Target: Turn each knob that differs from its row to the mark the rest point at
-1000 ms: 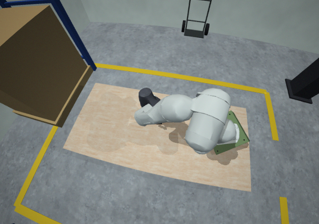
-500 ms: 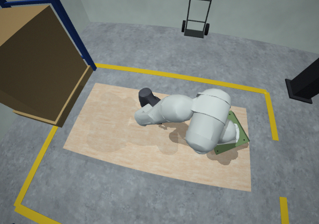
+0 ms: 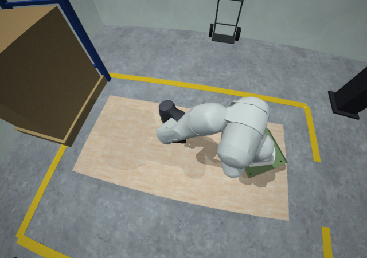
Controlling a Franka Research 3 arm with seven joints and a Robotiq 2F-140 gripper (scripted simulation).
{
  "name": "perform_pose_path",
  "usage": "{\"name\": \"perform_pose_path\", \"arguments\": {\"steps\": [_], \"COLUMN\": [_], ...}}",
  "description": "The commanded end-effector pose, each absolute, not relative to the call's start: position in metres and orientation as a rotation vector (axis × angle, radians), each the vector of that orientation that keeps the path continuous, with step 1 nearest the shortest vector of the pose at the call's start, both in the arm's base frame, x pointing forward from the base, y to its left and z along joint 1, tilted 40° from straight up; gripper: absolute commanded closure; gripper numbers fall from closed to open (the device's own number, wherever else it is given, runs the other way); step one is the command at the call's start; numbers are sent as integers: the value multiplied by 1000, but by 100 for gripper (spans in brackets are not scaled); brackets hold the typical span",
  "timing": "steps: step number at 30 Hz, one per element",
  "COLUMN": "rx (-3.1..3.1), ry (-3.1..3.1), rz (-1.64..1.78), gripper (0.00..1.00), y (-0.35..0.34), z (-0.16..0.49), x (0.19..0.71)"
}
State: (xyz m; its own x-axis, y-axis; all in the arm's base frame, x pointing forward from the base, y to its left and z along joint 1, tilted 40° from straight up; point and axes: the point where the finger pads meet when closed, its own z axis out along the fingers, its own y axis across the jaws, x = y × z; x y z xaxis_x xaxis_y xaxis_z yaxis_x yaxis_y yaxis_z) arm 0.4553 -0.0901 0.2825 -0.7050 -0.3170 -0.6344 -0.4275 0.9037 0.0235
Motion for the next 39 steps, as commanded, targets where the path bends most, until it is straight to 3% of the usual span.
{"name": "perform_pose_path", "arguments": {"steps": [1, 39], "rx": [-712, -1433], "ry": [2348, 1990], "rz": [152, -139], "gripper": [88, 88], "y": [-93, -106], "z": [285, 289], "x": [456, 453]}}
